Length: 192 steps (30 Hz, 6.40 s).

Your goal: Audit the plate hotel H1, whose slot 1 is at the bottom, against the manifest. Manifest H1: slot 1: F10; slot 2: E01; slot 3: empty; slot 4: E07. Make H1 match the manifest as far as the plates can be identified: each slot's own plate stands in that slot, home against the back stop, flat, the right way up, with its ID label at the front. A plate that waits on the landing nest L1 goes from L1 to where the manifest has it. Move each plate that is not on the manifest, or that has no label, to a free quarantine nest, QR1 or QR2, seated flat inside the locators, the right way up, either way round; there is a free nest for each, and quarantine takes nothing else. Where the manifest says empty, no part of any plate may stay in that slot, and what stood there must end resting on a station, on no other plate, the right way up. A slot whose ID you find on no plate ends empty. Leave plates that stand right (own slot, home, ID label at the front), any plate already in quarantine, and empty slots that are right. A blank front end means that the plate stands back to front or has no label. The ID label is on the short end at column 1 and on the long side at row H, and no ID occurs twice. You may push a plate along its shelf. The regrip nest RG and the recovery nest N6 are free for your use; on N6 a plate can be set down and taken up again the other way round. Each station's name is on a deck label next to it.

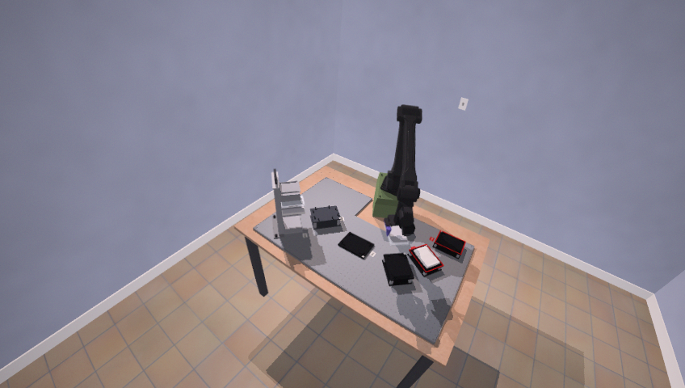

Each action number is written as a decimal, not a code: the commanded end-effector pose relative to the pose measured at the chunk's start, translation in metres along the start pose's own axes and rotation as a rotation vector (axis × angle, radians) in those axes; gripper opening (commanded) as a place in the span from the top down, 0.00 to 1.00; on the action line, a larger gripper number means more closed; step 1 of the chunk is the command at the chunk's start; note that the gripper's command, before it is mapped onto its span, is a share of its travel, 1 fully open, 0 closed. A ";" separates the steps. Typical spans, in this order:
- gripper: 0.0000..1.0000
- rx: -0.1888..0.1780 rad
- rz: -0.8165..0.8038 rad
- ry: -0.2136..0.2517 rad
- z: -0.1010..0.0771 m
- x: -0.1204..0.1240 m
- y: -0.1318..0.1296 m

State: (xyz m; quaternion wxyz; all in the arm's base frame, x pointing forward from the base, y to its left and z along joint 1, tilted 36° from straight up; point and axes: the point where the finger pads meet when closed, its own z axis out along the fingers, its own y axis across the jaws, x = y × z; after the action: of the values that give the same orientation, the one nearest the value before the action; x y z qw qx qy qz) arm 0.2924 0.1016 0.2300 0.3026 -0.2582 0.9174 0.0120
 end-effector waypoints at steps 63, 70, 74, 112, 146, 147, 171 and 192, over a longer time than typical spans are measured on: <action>0.14 -0.017 -0.389 -0.044 -0.017 -0.031 0.202; 0.14 -0.007 -0.520 -0.016 -0.006 -0.007 0.214; 0.14 -0.006 -0.616 -0.013 -0.006 0.000 0.225; 0.14 -0.022 -0.846 -0.046 -0.018 0.042 0.335; 0.14 -0.029 -0.847 -0.043 -0.019 0.094 0.423; 0.14 -0.039 -0.833 -0.054 -0.016 0.091 0.426; 0.14 -0.002 -0.859 -0.012 0.057 0.098 0.407; 0.14 -0.001 -0.860 -0.011 0.108 0.099 0.406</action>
State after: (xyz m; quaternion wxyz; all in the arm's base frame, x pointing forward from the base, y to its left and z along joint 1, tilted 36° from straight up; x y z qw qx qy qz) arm 0.0830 0.4244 0.0396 0.2867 -0.6143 0.7266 -0.1115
